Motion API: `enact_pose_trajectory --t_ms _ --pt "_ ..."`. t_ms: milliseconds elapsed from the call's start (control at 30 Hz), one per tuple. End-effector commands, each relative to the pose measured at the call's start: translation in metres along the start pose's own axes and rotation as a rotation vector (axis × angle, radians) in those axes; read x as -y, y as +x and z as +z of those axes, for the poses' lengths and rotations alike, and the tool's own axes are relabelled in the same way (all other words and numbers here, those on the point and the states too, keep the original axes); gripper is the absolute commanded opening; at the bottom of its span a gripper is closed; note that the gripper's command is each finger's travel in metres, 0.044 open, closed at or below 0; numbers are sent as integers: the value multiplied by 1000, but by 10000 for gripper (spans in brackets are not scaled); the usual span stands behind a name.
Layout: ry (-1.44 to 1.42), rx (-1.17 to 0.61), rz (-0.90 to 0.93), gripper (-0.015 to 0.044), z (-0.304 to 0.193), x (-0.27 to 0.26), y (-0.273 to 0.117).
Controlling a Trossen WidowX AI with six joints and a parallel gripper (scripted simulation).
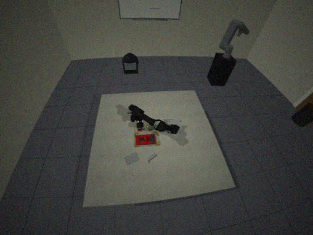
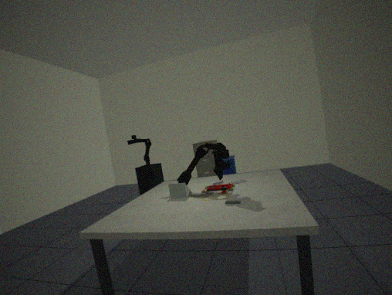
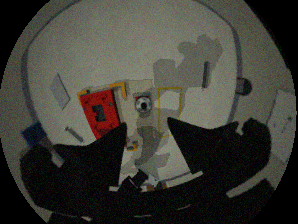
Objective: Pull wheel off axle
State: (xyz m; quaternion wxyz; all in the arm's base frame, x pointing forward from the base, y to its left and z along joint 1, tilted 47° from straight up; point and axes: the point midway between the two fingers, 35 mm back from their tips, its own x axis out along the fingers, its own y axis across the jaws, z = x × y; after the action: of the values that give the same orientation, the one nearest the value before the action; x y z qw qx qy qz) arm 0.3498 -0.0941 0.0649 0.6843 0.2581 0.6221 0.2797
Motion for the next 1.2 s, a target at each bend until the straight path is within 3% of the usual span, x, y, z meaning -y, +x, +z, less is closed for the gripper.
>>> enact_pose_trajectory --t_ms 0,433,1167 --pt "-8 -8 29 300 1 -4 2" --pt "-9 -8 29 300 11 1 7" --pt "-10 -7 32 300 8 -1 77"
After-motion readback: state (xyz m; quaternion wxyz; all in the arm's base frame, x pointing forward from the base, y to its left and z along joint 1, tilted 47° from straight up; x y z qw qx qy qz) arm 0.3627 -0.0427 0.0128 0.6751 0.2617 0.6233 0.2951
